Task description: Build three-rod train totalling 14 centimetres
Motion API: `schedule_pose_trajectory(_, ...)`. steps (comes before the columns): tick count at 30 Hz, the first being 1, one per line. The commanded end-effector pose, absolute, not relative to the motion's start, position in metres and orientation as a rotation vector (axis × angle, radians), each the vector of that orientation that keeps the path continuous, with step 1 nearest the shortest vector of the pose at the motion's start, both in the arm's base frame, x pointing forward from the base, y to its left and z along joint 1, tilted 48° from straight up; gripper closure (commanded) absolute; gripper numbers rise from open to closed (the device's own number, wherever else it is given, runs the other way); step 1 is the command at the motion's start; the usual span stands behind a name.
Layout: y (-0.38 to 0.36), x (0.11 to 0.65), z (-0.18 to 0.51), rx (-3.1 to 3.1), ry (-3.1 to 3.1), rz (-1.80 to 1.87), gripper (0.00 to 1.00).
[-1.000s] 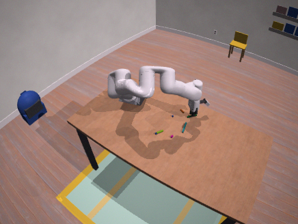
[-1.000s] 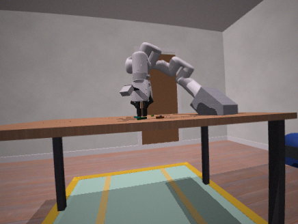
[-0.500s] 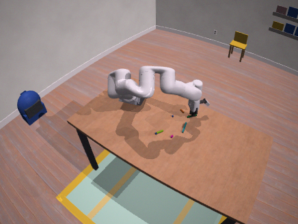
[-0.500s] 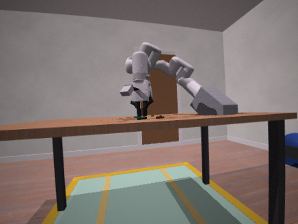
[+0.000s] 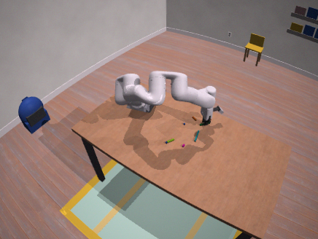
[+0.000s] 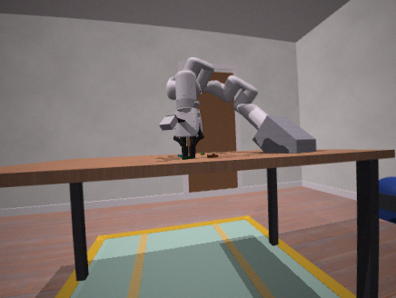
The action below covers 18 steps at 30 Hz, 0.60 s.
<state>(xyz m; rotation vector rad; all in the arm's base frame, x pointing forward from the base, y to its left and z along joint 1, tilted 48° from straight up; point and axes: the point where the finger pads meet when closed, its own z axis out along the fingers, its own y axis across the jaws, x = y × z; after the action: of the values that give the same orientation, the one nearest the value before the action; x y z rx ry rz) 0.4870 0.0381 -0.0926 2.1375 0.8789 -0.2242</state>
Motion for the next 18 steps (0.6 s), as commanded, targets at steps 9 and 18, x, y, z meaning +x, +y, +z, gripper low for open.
schedule_pose_trajectory(9, 0.0346, 0.4890, -0.0962, 2.138, 0.880, -0.220, 0.76)
schedule_pose_trajectory(18, 0.0345, 0.4890, -0.0962, 2.138, 0.880, -0.220, 0.76)
